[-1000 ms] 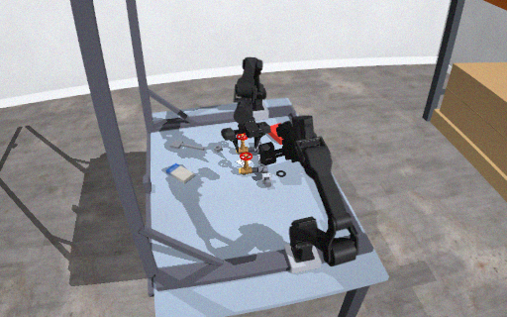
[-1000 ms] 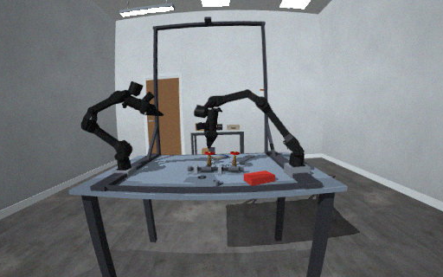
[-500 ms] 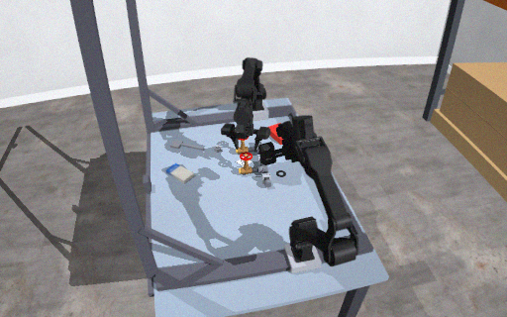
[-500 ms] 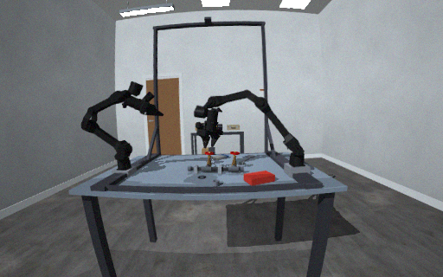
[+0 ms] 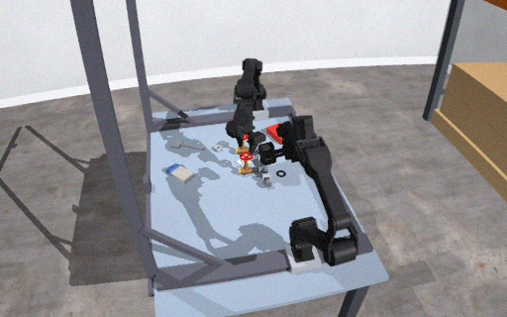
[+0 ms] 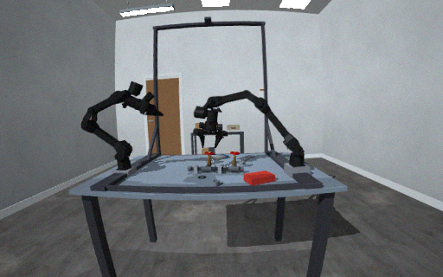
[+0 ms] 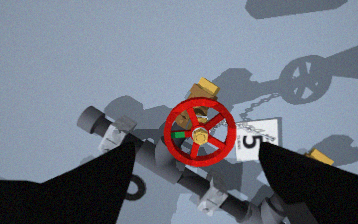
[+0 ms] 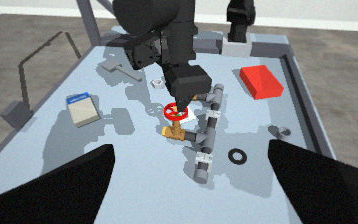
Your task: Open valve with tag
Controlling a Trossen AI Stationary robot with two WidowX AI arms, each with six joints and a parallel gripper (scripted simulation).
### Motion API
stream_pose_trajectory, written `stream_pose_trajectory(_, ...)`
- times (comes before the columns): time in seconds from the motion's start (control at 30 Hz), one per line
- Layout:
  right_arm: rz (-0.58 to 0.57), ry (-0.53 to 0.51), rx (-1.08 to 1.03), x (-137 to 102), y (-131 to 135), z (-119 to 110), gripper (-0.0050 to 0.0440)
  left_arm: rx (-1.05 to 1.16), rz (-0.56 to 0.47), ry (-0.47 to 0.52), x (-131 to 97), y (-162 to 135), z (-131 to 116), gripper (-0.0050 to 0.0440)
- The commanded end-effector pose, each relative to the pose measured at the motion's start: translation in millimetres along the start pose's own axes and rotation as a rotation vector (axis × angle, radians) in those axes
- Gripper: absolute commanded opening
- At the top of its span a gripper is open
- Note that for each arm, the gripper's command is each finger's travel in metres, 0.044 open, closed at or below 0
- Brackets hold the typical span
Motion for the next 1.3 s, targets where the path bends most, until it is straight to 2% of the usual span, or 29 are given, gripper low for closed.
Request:
stream_pose_trajectory(0.0,0.005,-0.013,-0.003,-3,2,4,0.04,0.162,0.018,-0.019,-11,4,2,0.0354)
stream_pose_trajectory(0.43,0.005,-0.013,-0.003,-3,2,4,0.04,0.779,0.004,-0.021,-9,3,2,0.0354)
stream_pose_trajectory(0.5,0.005,-0.013,-0.003,-3,2,4,0.04,0.779,0.004,-0.021,-9,3,2,0.0354)
stream_pose_trajectory(0.87,0.005,-0.013,-0.003,-3,2,4,0.04,1.274,-0.014,-0.01,-5,3,1,0.0354)
stream_pose_trajectory(1.0,0.005,-0.013,-0.003,-3,2,4,0.04,1.395,-0.02,-0.009,-3,3,1,0.0354)
stream_pose_trajectory(1.2,0.005,-0.013,-0.003,-3,2,4,0.04,1.436,-0.039,-0.016,6,0,-1,0.0354)
stream_pose_trajectory(1.27,0.005,-0.013,-0.003,-3,2,4,0.04,1.436,-0.041,-0.016,11,0,-1,0.0341)
Point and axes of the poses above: on each arm, the point midway between the two fingers, 35 mm back from their tips, its own x axis out along the fingers, its own y axis across the jaws, z = x × y, the point moved 5 cm from there along -x, back along the fingers, and after that the axes turned 12 degrees about x, right-handed, at the moved point
